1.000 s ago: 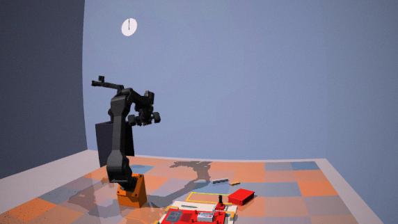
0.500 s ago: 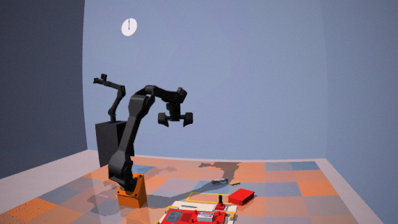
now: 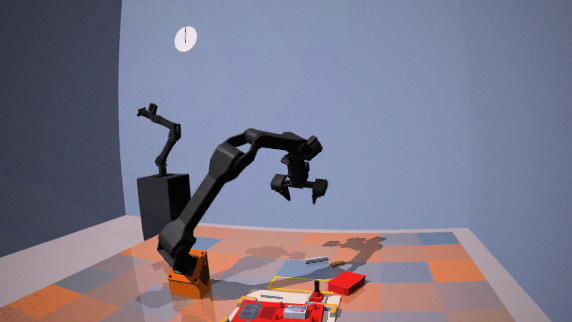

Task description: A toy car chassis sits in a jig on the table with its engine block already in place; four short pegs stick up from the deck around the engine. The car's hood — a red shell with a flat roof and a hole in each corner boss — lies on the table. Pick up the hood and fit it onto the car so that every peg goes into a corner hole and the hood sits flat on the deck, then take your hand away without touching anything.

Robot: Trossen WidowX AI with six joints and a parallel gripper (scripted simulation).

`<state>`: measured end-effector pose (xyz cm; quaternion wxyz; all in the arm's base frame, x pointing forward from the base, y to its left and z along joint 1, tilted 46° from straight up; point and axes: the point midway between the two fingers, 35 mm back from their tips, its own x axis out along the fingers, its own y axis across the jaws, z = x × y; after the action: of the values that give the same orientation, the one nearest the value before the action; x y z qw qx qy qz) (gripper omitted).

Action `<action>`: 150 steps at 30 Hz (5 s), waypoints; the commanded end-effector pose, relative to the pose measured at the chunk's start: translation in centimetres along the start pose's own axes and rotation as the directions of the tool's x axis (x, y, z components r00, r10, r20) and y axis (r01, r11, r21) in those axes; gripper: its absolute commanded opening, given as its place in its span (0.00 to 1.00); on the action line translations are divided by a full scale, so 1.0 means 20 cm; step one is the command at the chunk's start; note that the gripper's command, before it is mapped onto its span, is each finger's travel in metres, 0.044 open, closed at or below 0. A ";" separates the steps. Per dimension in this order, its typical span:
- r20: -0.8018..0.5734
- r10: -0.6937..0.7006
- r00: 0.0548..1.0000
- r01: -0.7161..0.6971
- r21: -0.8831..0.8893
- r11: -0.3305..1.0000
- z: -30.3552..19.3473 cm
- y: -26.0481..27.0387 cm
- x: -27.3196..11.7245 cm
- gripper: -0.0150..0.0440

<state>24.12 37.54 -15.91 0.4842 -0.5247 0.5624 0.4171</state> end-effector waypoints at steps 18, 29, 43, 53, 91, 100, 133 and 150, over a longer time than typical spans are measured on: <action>-0.549 -0.111 0.828 0.296 0.261 0.919 -1.19 -1.07 -0.27 1.00; -0.553 -0.110 0.826 0.298 0.261 0.918 -1.20 -1.08 -0.27 1.00; -0.553 -0.110 0.826 0.298 0.261 0.918 -1.23 -1.09 -0.22 1.00; -0.554 -0.111 0.825 0.298 0.261 0.918 -1.26 -1.10 -0.18 1.00; -0.555 -0.111 0.824 0.299 0.261 0.918 -1.34 -1.12 -0.05 1.00; -0.555 -0.111 0.824 0.299 0.261 0.918 -1.35 -1.12 -0.03 1.00; -0.556 -0.111 0.824 0.300 0.261 0.918 -1.40 -1.13 0.03 1.00; -0.550 -0.112 0.828 0.303 0.270 0.914 -1.38 -1.13 0.00 0.58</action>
<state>43.70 8.10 -10.31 0.4397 -0.5837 0.6757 0.0973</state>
